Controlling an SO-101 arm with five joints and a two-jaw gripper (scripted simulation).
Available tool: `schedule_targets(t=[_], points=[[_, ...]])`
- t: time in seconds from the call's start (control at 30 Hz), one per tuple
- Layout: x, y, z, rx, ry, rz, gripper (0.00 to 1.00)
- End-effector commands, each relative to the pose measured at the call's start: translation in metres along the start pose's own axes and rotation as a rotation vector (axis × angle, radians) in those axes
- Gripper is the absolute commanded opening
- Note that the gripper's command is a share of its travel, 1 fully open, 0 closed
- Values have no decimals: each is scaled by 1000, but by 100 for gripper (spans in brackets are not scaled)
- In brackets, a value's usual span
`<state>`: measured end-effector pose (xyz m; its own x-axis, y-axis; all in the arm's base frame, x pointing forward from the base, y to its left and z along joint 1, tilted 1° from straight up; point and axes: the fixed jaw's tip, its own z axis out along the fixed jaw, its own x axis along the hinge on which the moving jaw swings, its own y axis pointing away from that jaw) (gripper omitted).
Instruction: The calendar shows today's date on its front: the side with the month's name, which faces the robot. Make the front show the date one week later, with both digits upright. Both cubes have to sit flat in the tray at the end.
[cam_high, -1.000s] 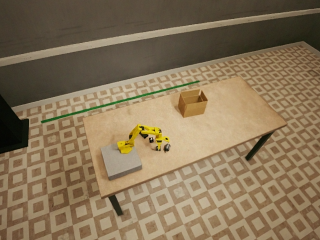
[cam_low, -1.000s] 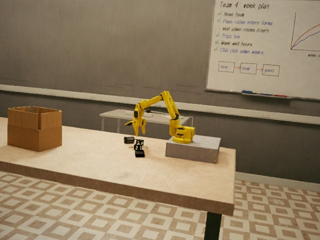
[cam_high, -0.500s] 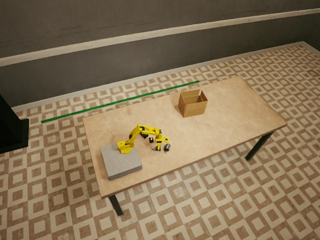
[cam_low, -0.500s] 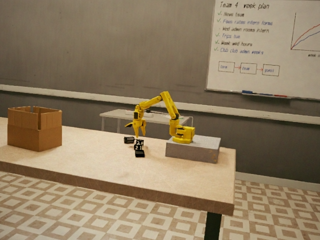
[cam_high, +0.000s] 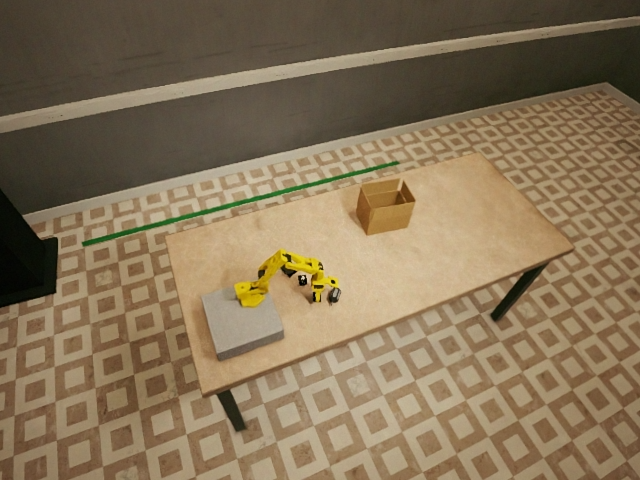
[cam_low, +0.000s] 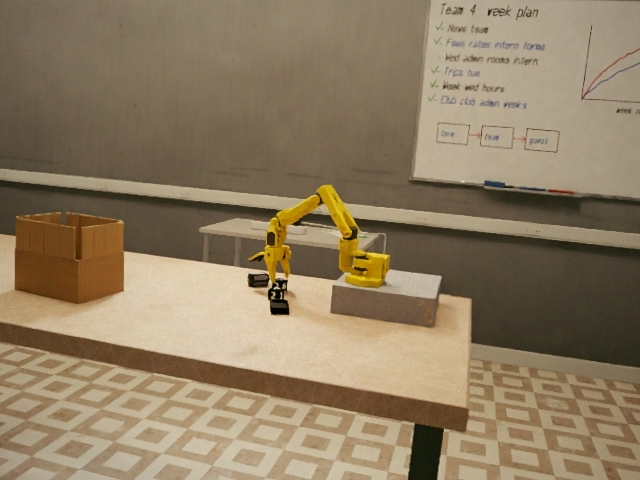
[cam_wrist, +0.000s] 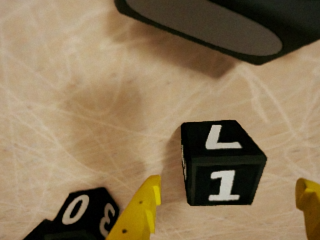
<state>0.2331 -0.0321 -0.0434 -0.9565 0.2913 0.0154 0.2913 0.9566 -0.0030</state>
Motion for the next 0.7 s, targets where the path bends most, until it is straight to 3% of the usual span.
schedule_targets(t=[0.0, 0.67], points=[[2, 1, 7, 1, 11, 4, 35], [3, 1, 16, 1, 11, 4, 35]])
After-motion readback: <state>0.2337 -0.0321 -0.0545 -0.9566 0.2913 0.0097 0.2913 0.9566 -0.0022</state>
